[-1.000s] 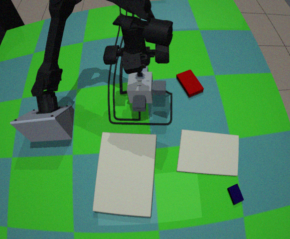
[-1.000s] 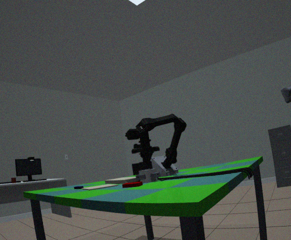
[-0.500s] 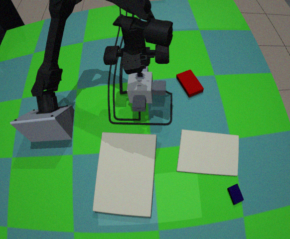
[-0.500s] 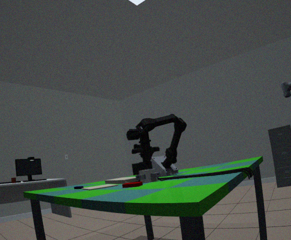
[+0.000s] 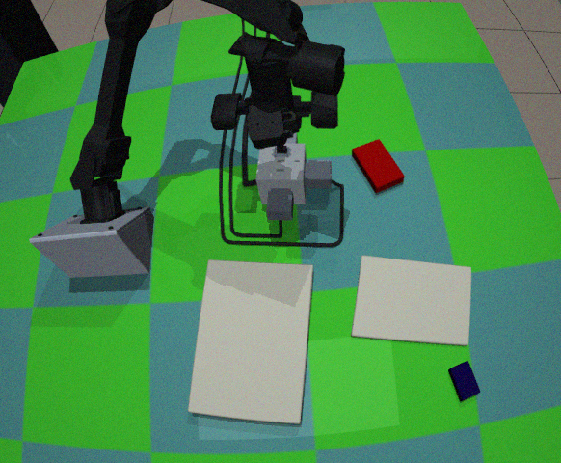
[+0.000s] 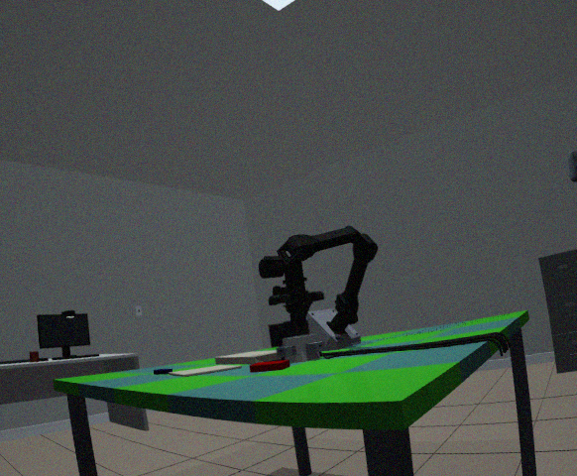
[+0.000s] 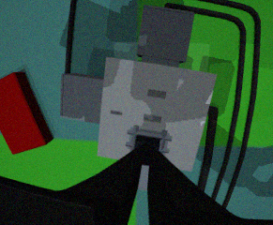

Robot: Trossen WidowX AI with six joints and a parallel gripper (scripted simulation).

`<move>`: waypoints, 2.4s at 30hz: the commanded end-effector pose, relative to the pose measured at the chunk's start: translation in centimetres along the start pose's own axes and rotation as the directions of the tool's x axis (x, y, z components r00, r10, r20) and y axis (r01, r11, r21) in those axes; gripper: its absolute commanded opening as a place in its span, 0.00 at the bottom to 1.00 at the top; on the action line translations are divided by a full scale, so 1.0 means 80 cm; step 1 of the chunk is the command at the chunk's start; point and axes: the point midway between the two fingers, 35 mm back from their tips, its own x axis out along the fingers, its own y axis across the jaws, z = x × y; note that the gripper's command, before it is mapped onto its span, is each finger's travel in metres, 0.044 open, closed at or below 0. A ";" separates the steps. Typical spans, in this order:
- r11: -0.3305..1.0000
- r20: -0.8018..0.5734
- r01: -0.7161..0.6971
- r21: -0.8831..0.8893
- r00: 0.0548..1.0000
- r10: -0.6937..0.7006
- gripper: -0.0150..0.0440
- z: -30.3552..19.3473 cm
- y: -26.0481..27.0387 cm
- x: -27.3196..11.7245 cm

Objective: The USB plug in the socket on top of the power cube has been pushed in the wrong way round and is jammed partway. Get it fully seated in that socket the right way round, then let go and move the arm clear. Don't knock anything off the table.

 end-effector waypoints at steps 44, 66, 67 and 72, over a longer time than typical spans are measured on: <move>1.000 -0.004 0.002 0.005 1.000 -0.002 0.25 0.000 -0.001 0.008; 1.000 -0.004 0.002 0.005 1.000 -0.002 0.25 0.000 -0.001 0.008; 1.000 -0.004 0.002 0.005 1.000 -0.002 0.25 0.000 -0.001 0.008; 1.000 0.001 -0.003 0.006 1.000 0.003 0.42 0.001 0.000 0.004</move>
